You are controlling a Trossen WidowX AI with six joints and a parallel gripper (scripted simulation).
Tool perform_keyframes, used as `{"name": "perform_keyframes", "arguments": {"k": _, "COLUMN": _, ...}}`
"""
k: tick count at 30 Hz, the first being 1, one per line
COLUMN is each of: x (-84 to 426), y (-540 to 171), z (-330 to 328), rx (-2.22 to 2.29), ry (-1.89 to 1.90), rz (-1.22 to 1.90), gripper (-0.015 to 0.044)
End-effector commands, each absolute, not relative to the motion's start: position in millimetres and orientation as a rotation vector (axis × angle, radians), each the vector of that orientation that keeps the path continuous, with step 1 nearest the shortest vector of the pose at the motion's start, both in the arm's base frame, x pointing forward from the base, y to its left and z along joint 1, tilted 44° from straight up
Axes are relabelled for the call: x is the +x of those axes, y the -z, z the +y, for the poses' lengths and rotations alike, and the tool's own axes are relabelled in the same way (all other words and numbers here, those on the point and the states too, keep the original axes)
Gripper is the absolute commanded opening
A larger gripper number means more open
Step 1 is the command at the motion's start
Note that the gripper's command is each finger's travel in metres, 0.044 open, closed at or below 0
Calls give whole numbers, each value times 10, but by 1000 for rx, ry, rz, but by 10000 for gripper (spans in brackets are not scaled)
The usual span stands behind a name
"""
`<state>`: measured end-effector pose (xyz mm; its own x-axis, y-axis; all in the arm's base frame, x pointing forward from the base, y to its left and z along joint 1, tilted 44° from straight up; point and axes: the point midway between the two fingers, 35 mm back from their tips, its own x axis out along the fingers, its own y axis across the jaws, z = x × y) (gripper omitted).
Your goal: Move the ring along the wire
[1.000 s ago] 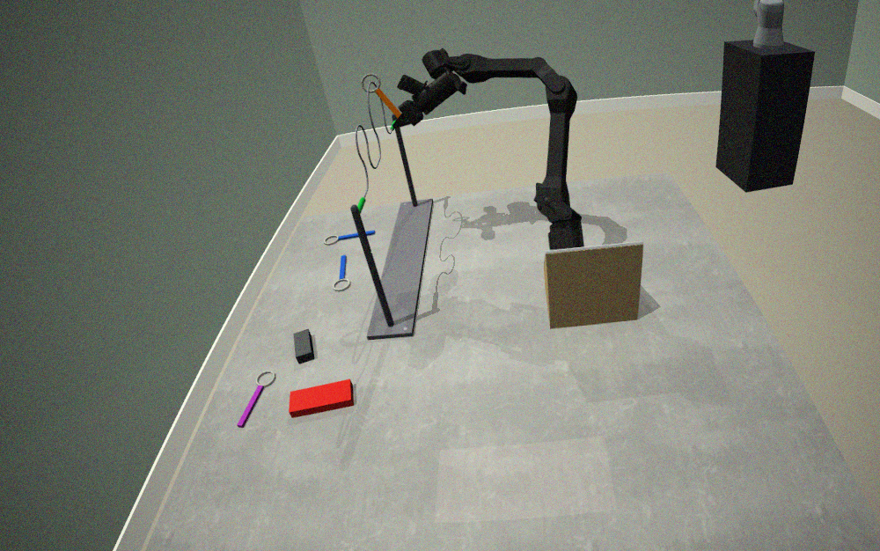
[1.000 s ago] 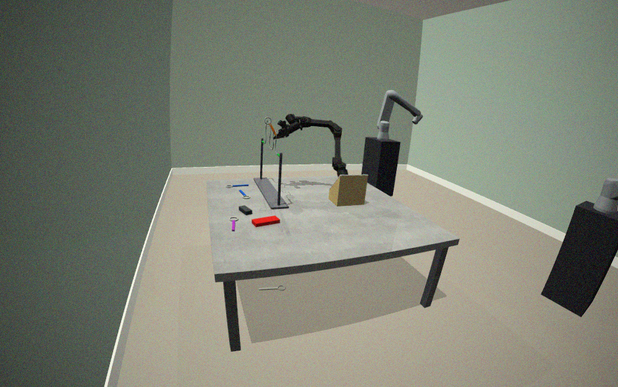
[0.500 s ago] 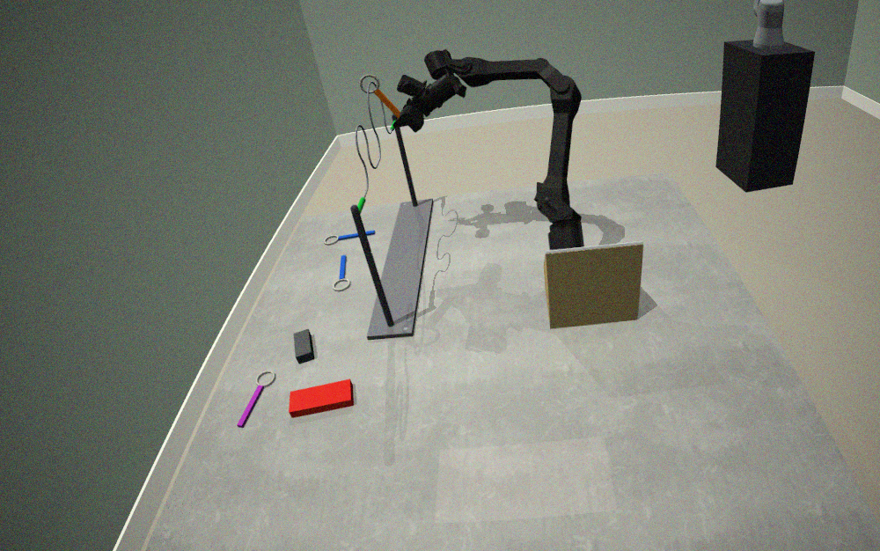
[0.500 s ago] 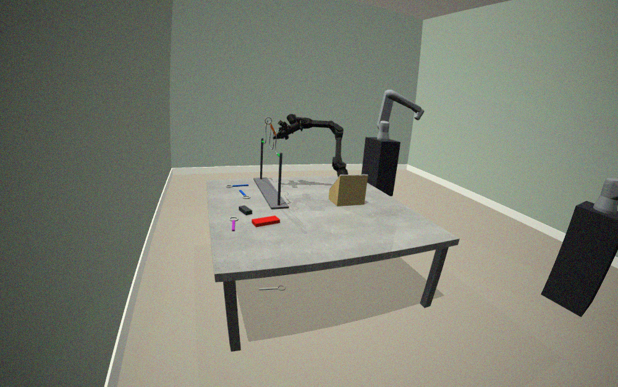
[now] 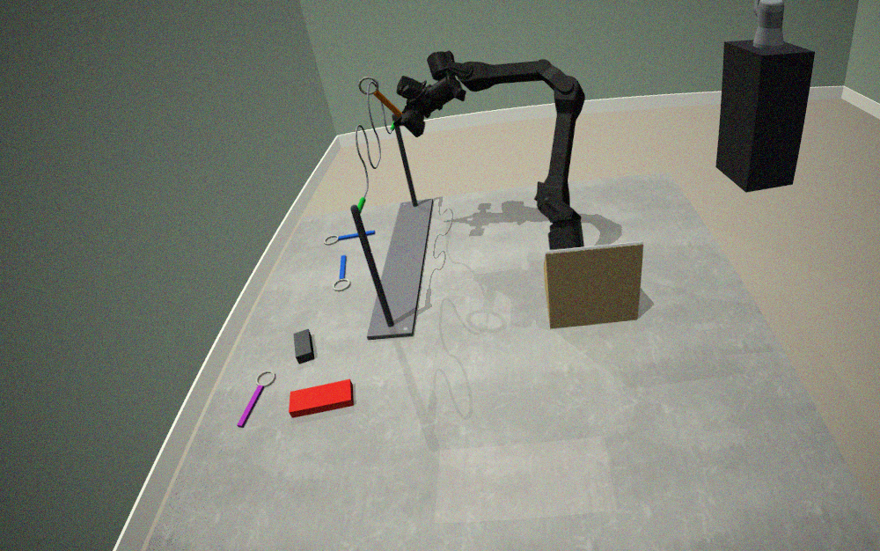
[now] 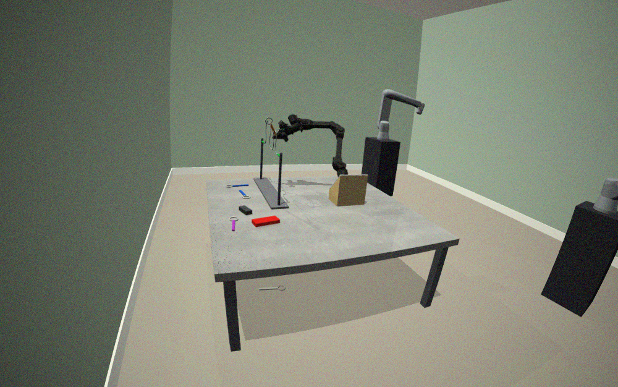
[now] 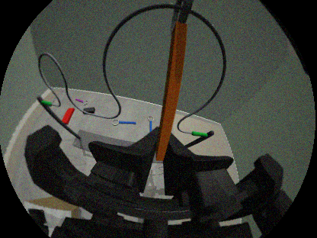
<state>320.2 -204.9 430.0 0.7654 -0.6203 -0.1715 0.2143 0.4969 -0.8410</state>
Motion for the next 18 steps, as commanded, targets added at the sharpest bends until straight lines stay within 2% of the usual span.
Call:
{"name": "perform_keyframes", "arguments": {"k": 1, "x": 3186, "y": -4328, "z": -2056, "rx": -977, "ry": 548, "rz": 490, "gripper": -150}}
{"name": "perform_keyframes", "arguments": {"k": 18, "x": 3179, "y": -4393, "z": -2091, "rx": -1197, "ry": 592, "rz": 475, "gripper": -150}}
